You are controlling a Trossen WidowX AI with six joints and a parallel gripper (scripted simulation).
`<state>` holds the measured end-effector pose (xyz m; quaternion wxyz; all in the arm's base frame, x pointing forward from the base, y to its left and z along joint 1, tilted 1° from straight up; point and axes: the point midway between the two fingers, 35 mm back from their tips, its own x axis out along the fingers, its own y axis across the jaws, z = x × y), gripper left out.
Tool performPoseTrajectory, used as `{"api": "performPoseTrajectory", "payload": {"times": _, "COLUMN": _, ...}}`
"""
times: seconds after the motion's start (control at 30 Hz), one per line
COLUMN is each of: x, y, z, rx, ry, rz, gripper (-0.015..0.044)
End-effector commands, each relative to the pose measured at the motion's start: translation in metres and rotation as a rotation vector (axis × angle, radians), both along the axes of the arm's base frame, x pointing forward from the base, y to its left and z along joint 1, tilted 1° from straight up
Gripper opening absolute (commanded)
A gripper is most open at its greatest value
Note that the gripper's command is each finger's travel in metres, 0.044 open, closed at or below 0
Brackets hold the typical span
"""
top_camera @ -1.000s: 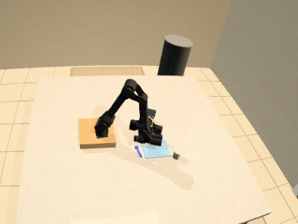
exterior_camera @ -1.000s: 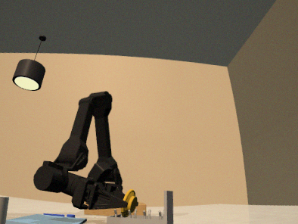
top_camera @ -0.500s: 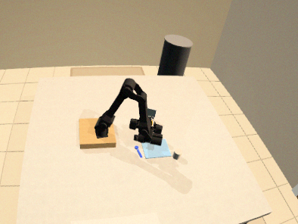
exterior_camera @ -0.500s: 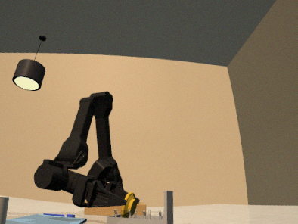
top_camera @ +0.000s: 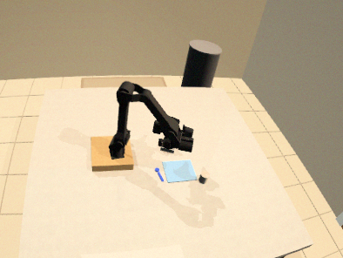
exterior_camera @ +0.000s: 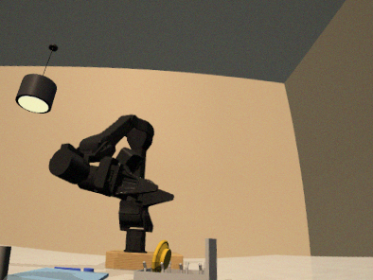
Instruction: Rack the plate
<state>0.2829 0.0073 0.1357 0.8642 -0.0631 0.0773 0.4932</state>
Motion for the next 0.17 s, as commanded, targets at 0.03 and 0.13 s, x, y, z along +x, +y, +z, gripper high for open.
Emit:
{"api": "performPoseTrajectory", "payload": {"times": 0.03, "x": 0.0011, "y": -0.0021, "z": 0.0042, "rx": -0.02, "ry": 0.086, "rz": -0.014, "gripper": 0.04}}
{"api": "performPoseTrajectory", "payload": {"times": 0.13, "x": 0.0026, "y": -0.0053, "z": 0.0045, "rx": -0.052, "ry": 0.18, "rz": -0.034, "gripper": 0.04}}
